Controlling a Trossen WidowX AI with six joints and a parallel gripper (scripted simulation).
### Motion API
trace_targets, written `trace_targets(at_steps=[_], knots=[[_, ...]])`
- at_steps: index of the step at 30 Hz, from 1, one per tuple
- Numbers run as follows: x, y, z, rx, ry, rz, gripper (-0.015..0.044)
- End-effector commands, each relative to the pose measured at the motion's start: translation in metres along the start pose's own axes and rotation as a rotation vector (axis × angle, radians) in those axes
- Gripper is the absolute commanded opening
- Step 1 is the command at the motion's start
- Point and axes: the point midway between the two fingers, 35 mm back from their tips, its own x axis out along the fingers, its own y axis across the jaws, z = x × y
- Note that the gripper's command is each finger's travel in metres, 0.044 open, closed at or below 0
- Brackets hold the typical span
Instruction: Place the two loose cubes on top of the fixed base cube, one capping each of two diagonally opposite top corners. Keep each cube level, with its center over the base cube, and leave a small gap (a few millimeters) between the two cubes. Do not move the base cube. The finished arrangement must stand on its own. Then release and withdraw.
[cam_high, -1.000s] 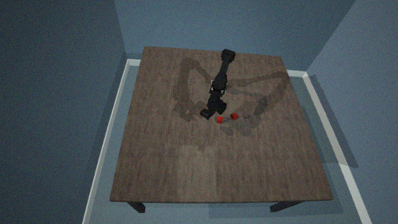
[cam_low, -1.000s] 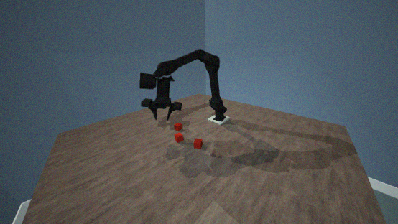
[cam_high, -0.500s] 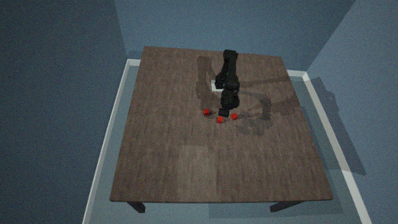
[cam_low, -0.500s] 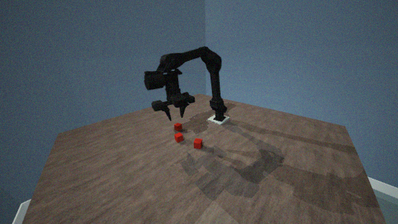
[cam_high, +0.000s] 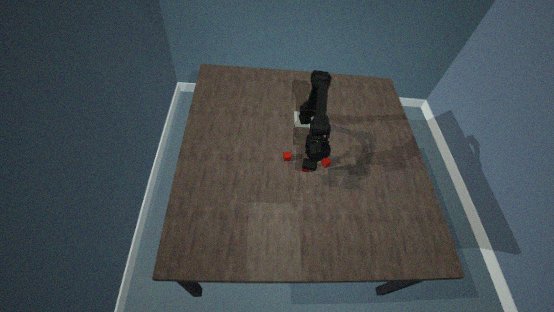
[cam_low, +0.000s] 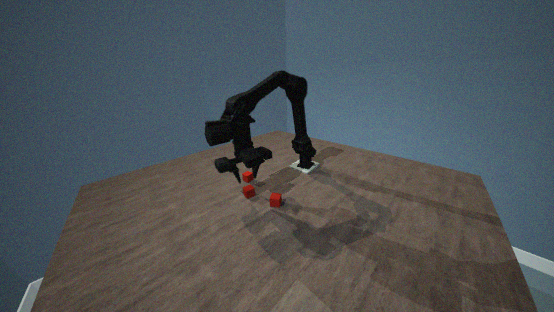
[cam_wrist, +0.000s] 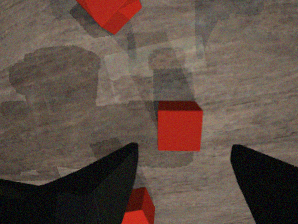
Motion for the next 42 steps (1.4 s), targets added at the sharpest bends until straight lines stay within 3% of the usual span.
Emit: trace_targets(at_steps=[1, 28, 34, 42], knots=[[0.011, 0.001, -0.001, -0.007, 0.005, -0.002, 0.0265], [0.049, 0.001, -0.001, -0.007, 0.005, -0.002, 0.0265], [0.049, 0.001, -0.001, -0.007, 0.005, -0.002, 0.0107], [0.039, -0.001, -0.001, -0.007, 0.005, -0.003, 0.0105]])
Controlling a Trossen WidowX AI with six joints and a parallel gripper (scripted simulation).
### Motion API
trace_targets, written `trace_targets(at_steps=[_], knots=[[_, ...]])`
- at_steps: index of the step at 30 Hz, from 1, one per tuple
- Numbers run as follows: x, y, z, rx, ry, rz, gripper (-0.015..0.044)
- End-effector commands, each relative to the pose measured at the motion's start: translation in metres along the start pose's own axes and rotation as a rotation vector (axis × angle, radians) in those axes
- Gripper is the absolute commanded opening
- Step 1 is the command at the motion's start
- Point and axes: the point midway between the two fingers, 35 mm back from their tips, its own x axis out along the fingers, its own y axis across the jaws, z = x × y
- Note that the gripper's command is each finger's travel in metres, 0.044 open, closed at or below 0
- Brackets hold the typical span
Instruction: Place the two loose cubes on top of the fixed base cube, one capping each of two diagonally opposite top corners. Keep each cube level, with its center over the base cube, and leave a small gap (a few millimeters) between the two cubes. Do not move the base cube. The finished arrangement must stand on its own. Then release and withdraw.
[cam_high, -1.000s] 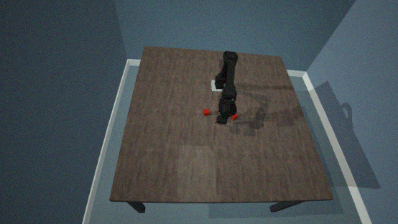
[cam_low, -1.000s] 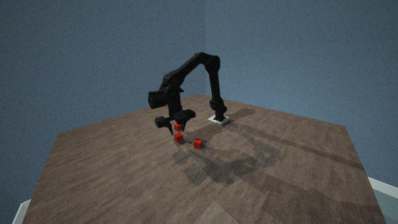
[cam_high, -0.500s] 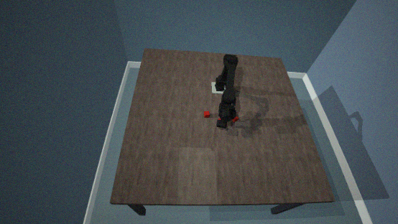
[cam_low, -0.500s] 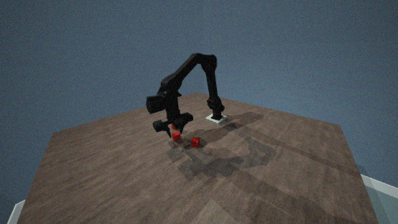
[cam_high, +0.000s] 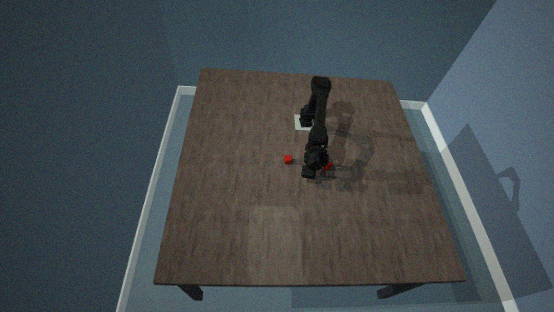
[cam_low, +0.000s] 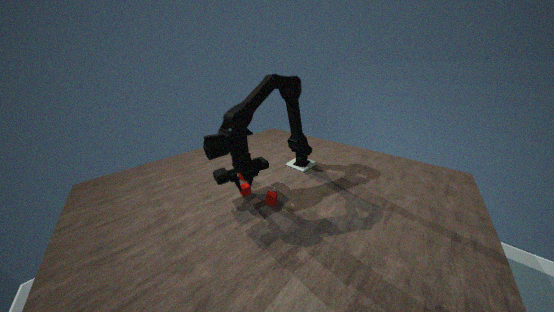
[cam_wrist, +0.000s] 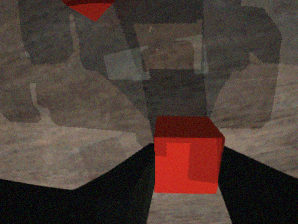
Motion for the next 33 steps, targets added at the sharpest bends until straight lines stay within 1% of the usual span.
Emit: trace_targets(at_steps=[1, 30, 33], knots=[[-0.011, -0.003, 0.000, -0.006, 0.004, -0.007, 0.0105], [-0.103, -0.002, 0.000, -0.006, 0.004, -0.007, 0.0105], [-0.107, -0.001, 0.000, -0.006, 0.004, -0.007, 0.0105]])
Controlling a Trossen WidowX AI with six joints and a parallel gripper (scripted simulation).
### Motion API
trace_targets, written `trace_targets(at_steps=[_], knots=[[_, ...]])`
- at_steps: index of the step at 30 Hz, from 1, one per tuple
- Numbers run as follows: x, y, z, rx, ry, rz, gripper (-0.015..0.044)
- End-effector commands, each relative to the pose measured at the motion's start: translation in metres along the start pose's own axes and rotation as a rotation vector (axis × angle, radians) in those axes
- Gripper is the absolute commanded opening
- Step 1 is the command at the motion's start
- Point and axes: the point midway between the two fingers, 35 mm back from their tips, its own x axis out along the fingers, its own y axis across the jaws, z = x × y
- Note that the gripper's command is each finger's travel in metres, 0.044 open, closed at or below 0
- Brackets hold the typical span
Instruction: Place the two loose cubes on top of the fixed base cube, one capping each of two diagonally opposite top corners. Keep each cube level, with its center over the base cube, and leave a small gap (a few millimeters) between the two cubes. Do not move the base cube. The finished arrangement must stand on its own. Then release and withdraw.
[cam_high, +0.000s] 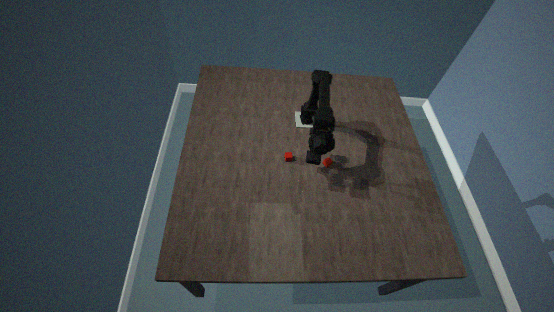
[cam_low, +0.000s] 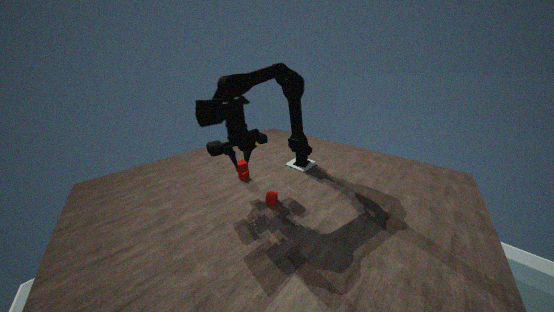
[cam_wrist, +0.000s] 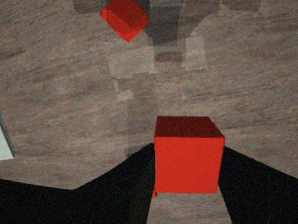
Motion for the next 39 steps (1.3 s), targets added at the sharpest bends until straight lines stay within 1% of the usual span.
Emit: trace_targets(at_steps=[1, 5, 39], knots=[[-0.011, -0.001, -0.001, -0.006, 0.003, -0.013, 0.0105], [-0.010, 0.001, 0.002, 0.036, 0.003, -0.013, 0.0105], [0.017, 0.037, 0.064, 0.983, -0.007, -0.006, 0.0105]])
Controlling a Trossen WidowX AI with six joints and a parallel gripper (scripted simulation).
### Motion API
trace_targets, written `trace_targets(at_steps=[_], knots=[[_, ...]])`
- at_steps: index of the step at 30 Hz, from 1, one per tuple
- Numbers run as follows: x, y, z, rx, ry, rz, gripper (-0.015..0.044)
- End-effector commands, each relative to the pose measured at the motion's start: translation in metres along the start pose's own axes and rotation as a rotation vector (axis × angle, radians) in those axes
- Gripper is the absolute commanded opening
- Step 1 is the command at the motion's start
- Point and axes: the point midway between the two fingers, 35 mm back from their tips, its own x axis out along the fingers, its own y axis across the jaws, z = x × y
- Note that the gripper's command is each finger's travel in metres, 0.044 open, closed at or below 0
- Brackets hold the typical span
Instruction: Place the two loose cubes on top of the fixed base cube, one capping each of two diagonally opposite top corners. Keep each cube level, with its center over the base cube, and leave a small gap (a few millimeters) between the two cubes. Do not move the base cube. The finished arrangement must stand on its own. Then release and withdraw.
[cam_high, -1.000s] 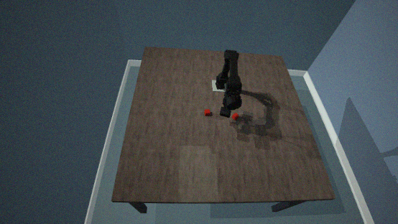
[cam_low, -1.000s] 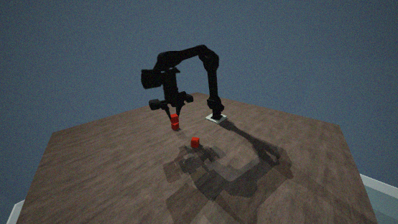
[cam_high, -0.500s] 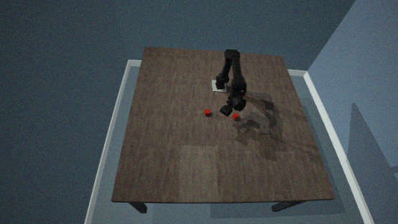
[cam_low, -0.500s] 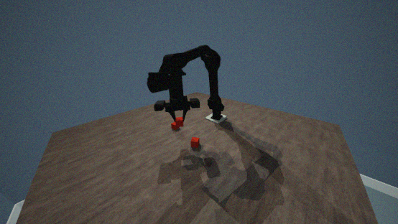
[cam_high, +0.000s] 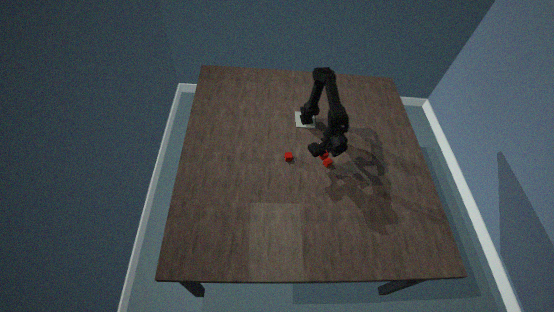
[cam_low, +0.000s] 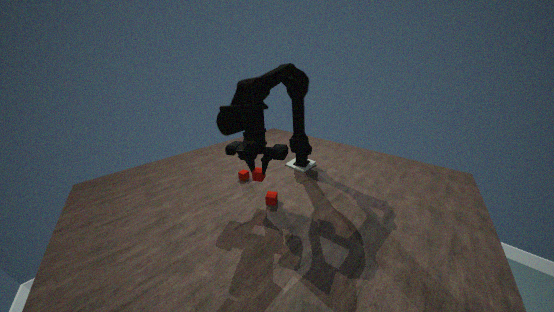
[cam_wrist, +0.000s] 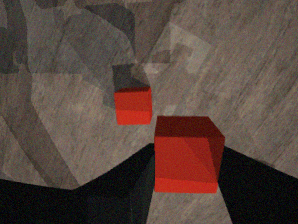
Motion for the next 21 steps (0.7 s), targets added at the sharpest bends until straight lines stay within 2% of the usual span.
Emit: trace_targets(at_steps=[1, 21], knots=[[0.003, 0.009, -0.001, 0.116, 0.000, -0.004, 0.0105], [0.019, 0.050, -0.005, 0.673, 0.000, -0.001, 0.0105]])
